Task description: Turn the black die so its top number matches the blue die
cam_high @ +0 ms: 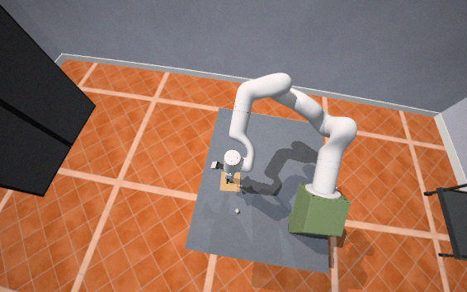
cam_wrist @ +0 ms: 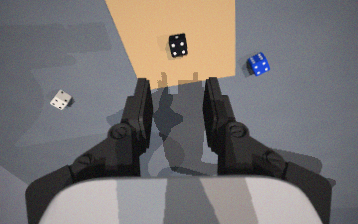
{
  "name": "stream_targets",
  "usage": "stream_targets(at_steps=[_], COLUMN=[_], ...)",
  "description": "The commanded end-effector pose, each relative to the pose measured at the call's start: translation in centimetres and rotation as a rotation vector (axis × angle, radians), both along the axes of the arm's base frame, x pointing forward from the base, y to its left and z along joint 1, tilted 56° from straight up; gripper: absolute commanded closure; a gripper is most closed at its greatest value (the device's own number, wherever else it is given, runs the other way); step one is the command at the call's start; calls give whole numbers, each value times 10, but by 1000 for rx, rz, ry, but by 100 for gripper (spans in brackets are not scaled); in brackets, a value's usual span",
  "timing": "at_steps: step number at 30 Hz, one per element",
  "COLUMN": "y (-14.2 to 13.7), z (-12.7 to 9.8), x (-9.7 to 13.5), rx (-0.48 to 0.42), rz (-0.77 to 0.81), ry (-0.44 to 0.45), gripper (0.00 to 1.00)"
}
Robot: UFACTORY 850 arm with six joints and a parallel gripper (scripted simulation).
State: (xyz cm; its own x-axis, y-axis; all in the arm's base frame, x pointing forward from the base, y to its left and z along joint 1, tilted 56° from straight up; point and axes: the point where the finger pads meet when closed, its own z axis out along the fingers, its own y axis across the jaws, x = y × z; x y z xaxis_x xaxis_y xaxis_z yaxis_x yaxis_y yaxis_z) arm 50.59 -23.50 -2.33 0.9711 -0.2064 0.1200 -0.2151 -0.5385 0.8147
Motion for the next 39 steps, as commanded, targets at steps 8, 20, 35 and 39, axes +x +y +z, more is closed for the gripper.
stream_targets(at_steps=[8, 20, 35, 39], y=[-1, 9, 39, 42], z=[1, 7, 28, 31], x=[1, 3, 7, 8], rx=[-3, -3, -3, -3], rz=[-18, -18, -18, -18], ry=[18, 18, 18, 18], gripper=[0, 0, 0, 0])
